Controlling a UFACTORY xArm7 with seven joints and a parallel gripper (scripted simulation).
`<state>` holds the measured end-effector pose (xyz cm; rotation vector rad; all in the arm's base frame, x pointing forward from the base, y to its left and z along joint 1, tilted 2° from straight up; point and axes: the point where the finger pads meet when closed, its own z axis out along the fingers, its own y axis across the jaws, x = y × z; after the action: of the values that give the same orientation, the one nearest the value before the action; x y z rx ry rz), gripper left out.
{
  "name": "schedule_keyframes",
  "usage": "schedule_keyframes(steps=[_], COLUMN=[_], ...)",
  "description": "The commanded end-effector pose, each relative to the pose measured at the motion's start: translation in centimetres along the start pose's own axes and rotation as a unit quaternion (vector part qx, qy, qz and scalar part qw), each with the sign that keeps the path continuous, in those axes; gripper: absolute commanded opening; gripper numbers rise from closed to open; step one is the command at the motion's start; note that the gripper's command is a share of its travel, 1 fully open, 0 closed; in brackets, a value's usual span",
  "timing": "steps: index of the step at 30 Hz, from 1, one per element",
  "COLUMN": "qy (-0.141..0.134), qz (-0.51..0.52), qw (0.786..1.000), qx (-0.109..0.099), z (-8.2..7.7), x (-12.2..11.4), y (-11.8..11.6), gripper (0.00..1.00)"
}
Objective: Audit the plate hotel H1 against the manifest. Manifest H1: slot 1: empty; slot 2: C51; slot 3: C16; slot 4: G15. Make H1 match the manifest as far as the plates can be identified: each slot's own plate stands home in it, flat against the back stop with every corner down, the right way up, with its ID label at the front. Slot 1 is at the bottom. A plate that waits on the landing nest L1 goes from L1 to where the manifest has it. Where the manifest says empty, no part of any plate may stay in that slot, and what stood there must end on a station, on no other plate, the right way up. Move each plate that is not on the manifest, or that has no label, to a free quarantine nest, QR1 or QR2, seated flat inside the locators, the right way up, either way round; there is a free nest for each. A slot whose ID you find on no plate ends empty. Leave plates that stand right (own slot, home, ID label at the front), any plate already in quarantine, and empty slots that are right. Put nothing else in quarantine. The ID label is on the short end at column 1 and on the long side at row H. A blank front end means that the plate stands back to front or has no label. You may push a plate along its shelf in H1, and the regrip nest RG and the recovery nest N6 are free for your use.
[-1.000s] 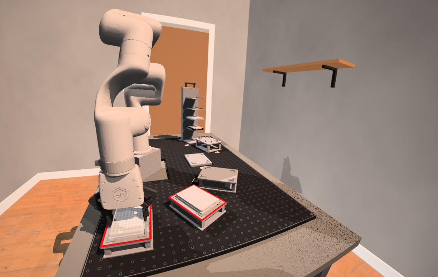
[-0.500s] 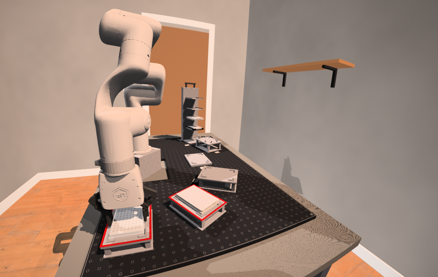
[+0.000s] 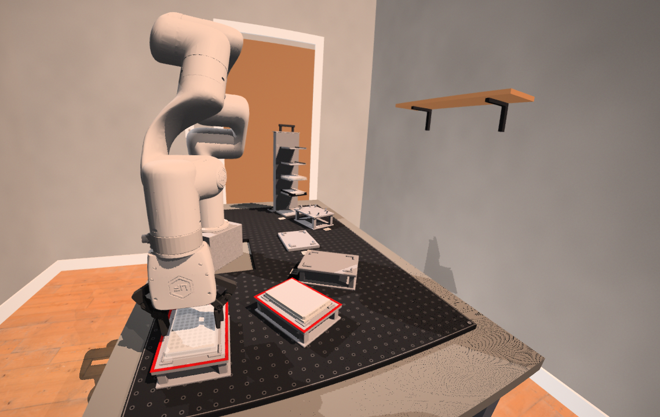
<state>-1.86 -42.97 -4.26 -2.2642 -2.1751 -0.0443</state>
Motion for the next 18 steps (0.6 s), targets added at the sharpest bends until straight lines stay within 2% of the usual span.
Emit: schedule_keyframes(steps=[1, 18], qy=[-0.002, -0.002], qz=[0.000, 0.000], qw=[1.000, 1.000], qx=[0.000, 0.000], z=[-0.7, -3.2], x=[-0.2, -0.2], y=[0.0, 0.0], gripper=[1.00, 1.00])
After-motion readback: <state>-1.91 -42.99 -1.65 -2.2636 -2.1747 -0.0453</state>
